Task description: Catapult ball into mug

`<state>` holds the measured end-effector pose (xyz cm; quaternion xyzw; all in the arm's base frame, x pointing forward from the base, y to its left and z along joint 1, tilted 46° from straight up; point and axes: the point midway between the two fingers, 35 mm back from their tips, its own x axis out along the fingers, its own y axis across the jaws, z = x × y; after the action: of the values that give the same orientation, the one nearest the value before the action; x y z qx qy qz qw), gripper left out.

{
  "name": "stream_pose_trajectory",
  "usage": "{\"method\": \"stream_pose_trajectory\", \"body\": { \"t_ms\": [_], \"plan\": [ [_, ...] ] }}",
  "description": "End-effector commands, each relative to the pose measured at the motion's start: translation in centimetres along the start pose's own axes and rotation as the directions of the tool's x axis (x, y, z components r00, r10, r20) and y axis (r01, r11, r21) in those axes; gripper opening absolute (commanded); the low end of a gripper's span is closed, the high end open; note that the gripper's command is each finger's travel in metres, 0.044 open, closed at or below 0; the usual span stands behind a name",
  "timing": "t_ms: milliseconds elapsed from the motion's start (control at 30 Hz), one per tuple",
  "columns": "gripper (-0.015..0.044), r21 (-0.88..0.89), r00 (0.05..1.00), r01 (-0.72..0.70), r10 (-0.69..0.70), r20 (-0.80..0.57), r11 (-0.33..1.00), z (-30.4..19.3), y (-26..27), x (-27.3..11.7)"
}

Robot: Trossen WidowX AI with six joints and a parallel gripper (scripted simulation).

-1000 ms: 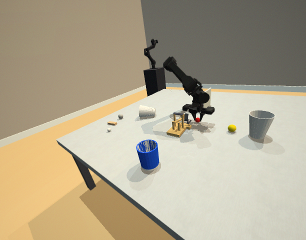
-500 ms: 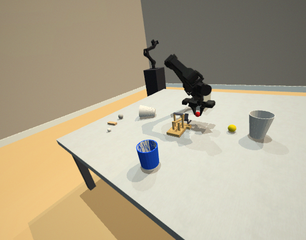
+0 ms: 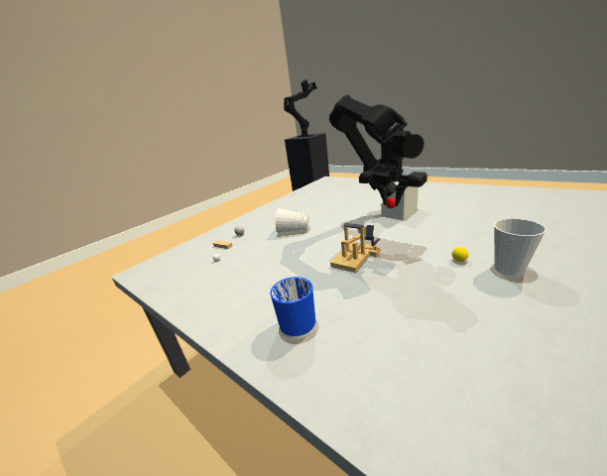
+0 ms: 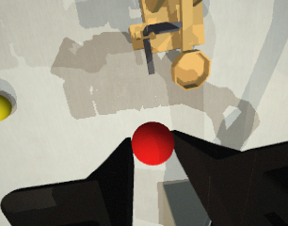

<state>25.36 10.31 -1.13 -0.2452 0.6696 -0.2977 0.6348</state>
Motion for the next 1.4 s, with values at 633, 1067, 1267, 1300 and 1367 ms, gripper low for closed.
{"method": "stream_pose_trajectory", "body": {
  "t_ms": [633, 1067, 1267, 1300, 1367],
  "plan": [
    [0.0000, -0.070, 0.942, 0.004, -0.027, -0.334, 0.998, 4.9, -7.0, 3.5],
    [0.0000, -0.070, 0.941, 0.004, -0.027, -0.337, 0.998, 4.8, -6.9, 5.1],
    [0.0000, -0.070, 0.941, 0.004, -0.027, -0.337, 0.998, 4.8, -6.9, 5.8],
    [0.0000, -0.070, 0.941, 0.004, -0.027, -0.337, 0.998, 4.8, -6.9, 6.0],
    [0.0000, -0.070, 0.941, 0.004, -0.027, -0.337, 0.998, 4.9, -6.9, 6.3]
  ]
}}
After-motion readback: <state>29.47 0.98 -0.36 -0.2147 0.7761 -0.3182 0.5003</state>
